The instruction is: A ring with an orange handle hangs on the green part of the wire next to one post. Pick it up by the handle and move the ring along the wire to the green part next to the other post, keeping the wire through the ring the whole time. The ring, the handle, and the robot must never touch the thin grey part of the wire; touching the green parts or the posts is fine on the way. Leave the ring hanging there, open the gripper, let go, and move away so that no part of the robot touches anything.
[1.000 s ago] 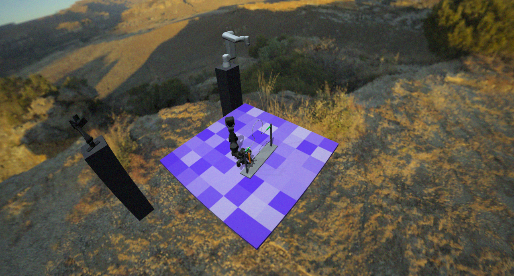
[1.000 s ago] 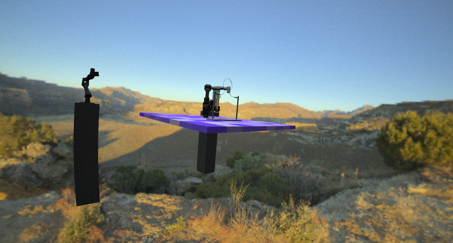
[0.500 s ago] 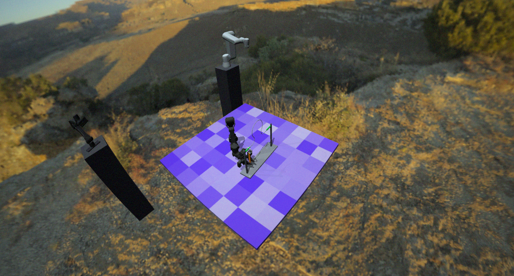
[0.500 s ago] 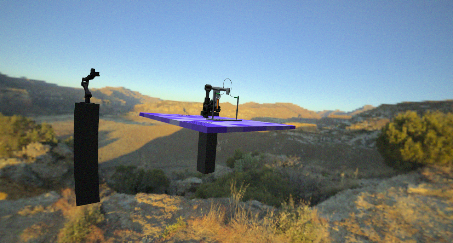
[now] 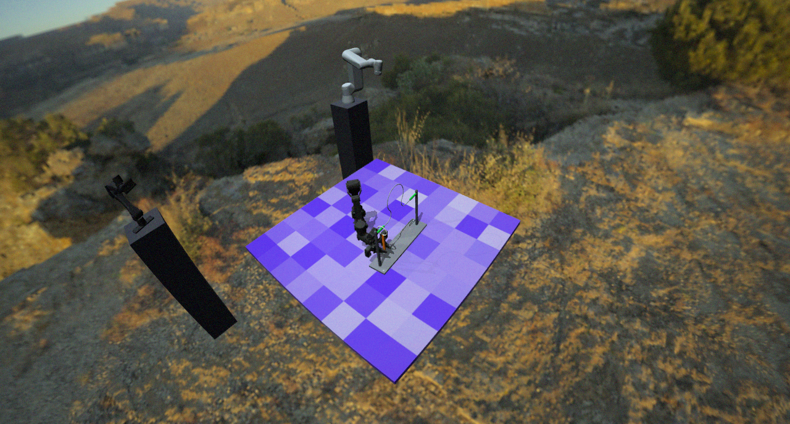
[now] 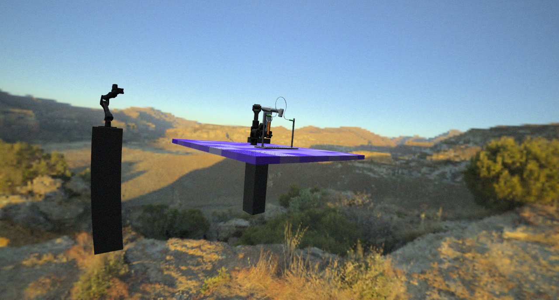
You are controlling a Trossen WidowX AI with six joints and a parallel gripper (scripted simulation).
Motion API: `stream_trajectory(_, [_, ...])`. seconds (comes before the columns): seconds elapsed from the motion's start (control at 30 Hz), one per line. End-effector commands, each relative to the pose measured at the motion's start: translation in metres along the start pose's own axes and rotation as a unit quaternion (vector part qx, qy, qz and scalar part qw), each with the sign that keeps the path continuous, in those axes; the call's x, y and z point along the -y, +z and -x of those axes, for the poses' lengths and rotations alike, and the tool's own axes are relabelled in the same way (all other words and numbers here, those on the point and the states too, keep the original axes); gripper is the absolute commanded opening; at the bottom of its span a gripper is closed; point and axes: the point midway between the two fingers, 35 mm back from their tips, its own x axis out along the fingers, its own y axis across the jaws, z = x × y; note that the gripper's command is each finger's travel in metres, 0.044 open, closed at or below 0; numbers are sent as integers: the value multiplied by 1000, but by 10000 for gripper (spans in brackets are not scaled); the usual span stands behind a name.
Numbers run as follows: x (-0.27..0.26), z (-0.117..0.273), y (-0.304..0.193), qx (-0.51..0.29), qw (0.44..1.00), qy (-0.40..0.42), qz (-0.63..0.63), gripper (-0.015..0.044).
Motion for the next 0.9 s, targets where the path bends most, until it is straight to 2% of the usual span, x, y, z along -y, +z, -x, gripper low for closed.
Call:
stream_trajectory(0.0, [1, 0, 1, 2, 1000, -3, -1, 160])
stream_trajectory(0.07, [1, 0, 1, 2, 1000, -3, -1, 160])
stream_trajectory(0.23, [0, 0, 0, 0, 1000, 0, 0, 29])
stream_trajectory(0.3, [0, 0, 0, 0, 1000, 0, 0, 15])
stream_trajectory(0.5, [0, 0, 0, 0, 1000, 0, 0, -142])
stream_trajectory(0.87, [1, 0, 7, 0, 1000, -1, 0, -150])
